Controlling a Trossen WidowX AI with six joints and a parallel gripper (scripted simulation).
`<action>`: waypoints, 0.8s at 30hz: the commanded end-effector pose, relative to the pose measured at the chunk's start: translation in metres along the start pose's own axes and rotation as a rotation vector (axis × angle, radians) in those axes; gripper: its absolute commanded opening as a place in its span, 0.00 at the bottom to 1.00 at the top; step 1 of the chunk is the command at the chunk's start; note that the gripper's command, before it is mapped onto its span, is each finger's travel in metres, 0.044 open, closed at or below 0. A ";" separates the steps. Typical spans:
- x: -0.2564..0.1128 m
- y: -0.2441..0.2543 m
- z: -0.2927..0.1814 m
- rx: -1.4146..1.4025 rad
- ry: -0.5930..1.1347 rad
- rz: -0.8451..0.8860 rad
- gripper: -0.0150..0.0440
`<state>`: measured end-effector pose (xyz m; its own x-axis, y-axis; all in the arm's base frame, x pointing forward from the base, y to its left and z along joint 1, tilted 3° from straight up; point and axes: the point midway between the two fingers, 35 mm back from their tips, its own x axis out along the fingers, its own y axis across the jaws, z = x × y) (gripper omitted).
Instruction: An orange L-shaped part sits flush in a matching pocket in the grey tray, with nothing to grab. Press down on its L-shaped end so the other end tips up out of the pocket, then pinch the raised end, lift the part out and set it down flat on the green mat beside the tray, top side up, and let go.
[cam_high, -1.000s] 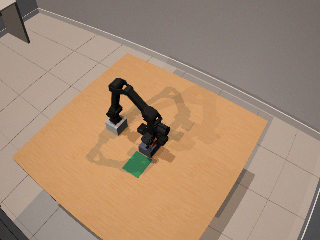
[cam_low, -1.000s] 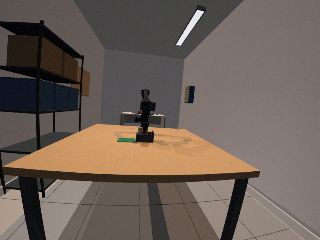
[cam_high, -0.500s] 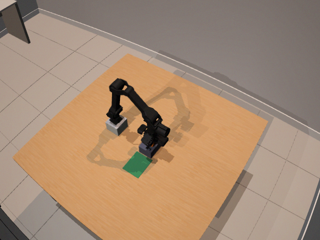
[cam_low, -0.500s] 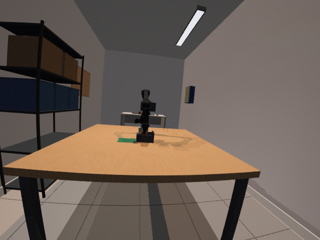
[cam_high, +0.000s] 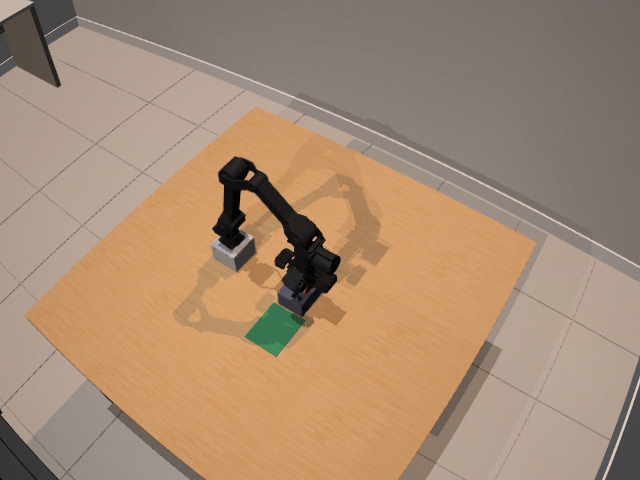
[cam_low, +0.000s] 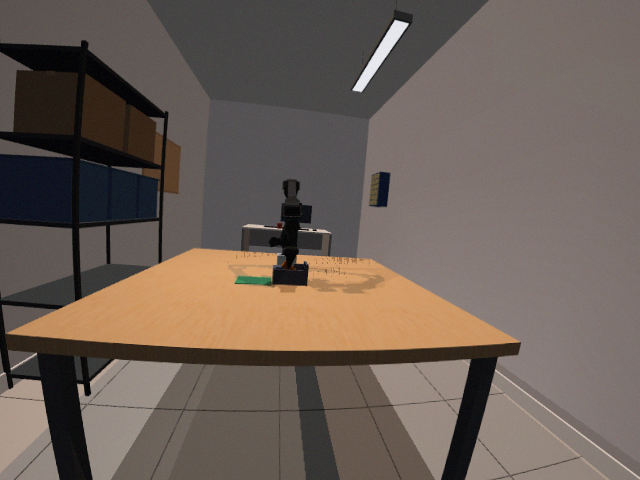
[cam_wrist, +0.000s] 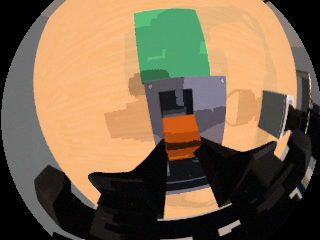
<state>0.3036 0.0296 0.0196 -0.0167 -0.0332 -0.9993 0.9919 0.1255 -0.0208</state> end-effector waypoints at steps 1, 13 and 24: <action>-0.003 0.000 0.000 0.000 0.000 0.001 0.25; -0.021 -0.001 0.000 0.000 -0.003 -0.003 0.25; -0.037 -0.001 0.000 0.000 -0.003 -0.004 0.25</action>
<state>0.3021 0.0286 0.0483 -0.0277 -0.0451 -0.9986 0.9913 0.1277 -0.0333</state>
